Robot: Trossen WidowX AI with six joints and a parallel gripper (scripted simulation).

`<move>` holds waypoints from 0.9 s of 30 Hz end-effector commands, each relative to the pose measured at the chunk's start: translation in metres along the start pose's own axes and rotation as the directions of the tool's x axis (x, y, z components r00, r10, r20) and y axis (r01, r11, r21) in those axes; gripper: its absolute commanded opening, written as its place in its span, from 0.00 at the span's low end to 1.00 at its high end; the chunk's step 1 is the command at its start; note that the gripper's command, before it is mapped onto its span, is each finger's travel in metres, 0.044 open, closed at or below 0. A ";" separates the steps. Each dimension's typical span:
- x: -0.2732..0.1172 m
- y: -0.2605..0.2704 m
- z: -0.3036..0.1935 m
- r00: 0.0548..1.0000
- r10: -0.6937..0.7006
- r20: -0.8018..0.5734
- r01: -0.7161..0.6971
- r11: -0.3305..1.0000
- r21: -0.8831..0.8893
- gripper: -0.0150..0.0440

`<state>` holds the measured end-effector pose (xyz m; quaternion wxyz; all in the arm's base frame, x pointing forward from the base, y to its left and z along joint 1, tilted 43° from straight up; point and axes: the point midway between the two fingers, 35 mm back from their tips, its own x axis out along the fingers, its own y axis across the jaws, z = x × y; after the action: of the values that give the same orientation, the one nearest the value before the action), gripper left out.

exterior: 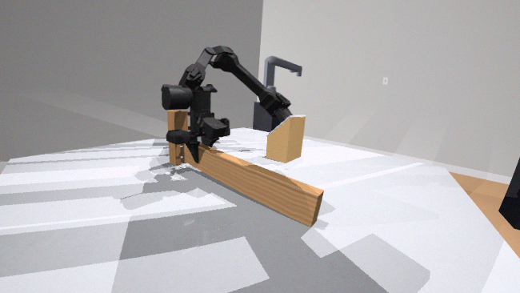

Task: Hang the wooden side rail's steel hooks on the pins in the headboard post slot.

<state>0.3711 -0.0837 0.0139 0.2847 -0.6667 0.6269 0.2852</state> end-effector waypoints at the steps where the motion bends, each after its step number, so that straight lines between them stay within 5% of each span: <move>1: -0.005 -0.003 -0.003 1.000 -0.015 -0.002 0.015 1.000 0.006 0.25; 27: -0.003 -0.001 -0.006 1.000 -0.015 -0.002 0.015 1.000 0.006 0.25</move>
<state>0.3710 -0.0864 0.0162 0.2855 -0.6678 0.6258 0.2842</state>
